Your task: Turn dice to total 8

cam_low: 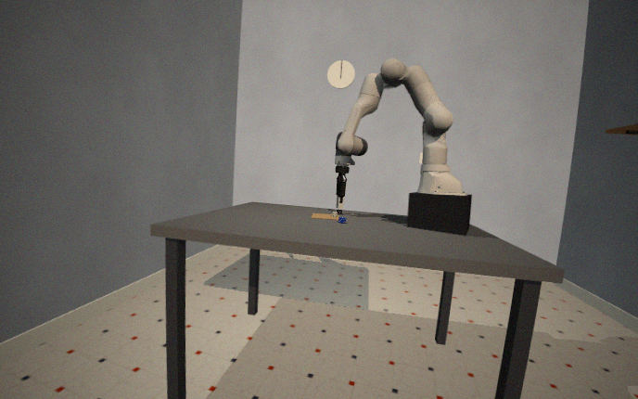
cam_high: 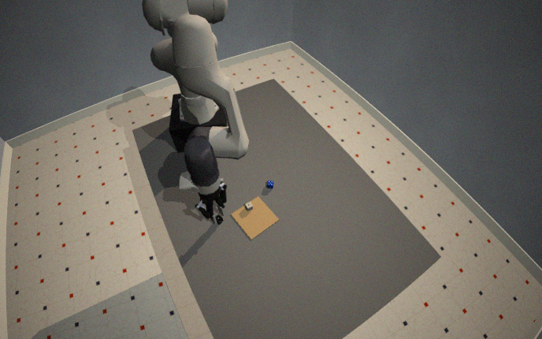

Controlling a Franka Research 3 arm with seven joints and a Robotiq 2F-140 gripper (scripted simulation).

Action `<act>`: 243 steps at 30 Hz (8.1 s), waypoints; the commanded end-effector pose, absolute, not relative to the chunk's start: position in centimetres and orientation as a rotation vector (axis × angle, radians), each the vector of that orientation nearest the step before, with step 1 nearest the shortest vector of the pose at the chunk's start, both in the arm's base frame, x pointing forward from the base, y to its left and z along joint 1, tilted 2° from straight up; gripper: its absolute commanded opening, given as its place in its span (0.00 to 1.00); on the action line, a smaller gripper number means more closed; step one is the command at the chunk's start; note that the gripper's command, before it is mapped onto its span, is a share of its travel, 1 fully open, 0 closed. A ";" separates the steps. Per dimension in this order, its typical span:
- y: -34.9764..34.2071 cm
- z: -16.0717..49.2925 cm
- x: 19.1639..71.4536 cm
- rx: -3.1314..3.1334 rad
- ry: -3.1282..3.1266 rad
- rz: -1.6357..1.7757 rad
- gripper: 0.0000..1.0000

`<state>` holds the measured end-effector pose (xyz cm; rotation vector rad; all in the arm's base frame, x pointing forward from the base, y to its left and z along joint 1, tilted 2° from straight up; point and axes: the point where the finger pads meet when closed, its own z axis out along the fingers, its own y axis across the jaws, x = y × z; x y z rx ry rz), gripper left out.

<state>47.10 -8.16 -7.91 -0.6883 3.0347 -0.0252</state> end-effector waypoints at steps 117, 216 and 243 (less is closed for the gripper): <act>-8.1 -8.0 47.0 -0.693 3.033 -0.025 0.25; -8.2 -11.0 47.1 -0.693 3.033 -0.025 0.13; -8.1 -1.1 46.8 -0.693 3.033 -0.025 0.13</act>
